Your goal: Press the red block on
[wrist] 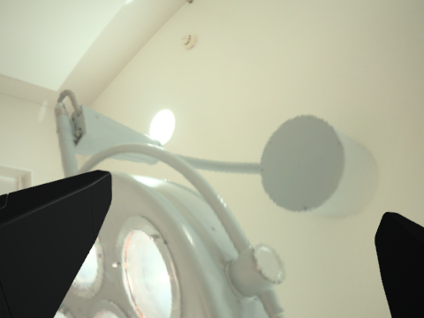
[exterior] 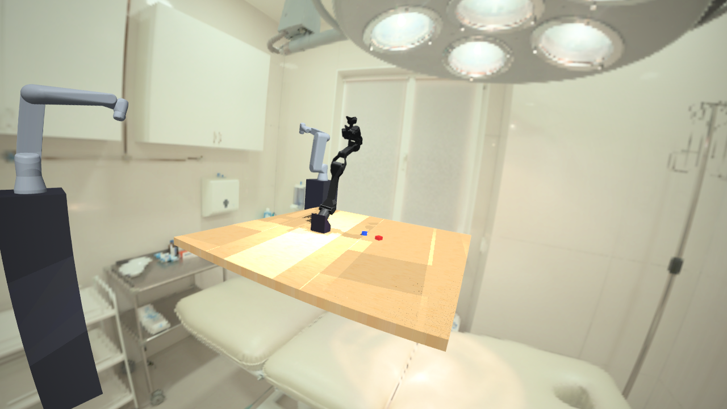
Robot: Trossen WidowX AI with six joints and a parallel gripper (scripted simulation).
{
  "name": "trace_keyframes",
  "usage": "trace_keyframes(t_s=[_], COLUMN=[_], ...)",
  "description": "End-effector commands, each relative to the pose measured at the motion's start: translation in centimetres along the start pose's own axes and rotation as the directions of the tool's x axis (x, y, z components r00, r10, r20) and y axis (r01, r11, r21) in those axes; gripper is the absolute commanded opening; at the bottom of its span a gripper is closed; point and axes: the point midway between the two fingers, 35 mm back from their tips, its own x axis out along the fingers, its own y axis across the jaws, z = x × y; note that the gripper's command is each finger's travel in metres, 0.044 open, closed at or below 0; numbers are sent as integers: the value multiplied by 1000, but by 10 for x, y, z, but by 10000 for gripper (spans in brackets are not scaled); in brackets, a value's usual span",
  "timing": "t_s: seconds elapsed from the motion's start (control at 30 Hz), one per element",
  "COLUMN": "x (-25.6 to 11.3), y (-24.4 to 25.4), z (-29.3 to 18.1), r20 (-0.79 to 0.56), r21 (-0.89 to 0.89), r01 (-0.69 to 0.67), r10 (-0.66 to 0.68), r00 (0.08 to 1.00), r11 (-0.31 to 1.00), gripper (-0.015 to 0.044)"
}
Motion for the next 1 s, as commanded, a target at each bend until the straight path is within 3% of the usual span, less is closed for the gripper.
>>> trace_keyframes(t_s=[0.0, 0.43, 0.67, 0.77, 0.97], x=[0, -13, -65, -85, -140], y=[0, 156, 250, 271, 315], z=[0, -41, -70, -79, -99], r20=[0, -164, -243, -269, -317], r21=[0, 239, 462, 449, 592], r01=[0, -322, -461, -524, -534], r10=[0, 365, 608, 669, 784], r00=[1000, 916, 756, 693, 534], r11=[1000, 916, 758, 724, 603], gripper=[426, 440, 440, 440, 440])
